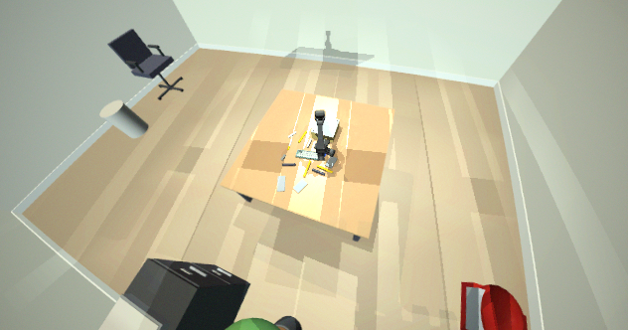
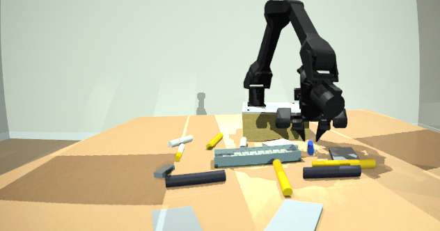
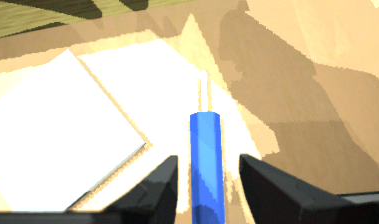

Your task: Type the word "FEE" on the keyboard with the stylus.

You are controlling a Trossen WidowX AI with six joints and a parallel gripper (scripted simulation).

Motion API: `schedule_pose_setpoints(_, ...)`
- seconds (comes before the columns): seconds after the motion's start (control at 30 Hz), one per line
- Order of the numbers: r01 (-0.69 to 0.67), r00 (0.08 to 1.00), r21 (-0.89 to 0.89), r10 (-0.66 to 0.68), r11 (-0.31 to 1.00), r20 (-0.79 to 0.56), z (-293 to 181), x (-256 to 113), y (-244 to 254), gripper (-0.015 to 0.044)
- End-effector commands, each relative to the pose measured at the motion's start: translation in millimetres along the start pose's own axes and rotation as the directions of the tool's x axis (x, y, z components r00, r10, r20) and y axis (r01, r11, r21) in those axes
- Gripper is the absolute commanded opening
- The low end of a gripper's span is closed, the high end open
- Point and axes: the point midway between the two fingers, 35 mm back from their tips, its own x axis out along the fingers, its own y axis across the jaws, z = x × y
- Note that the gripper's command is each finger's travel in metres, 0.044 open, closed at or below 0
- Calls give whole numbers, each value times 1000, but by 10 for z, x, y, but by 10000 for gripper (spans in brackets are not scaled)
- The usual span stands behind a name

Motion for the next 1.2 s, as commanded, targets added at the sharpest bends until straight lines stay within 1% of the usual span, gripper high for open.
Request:
schedule_pose_setpoints(0.0,2,1000,3,-2,1000,4,-13,37,-2,150)
schedule_pose_setpoints(0.63,2,1000,3,-2,1000,4,-73,143,-2,150)
schedule_pose_setpoints(0.77,-1,1000,0,1,1000,2,-69,127,2,45)
schedule_pose_setpoints(1.0,-1,1000,0,1,1000,2,-69,127,2,0)
schedule_pose_setpoints(1.17,-1,1000,0,1,1000,2,-53,95,1,0)
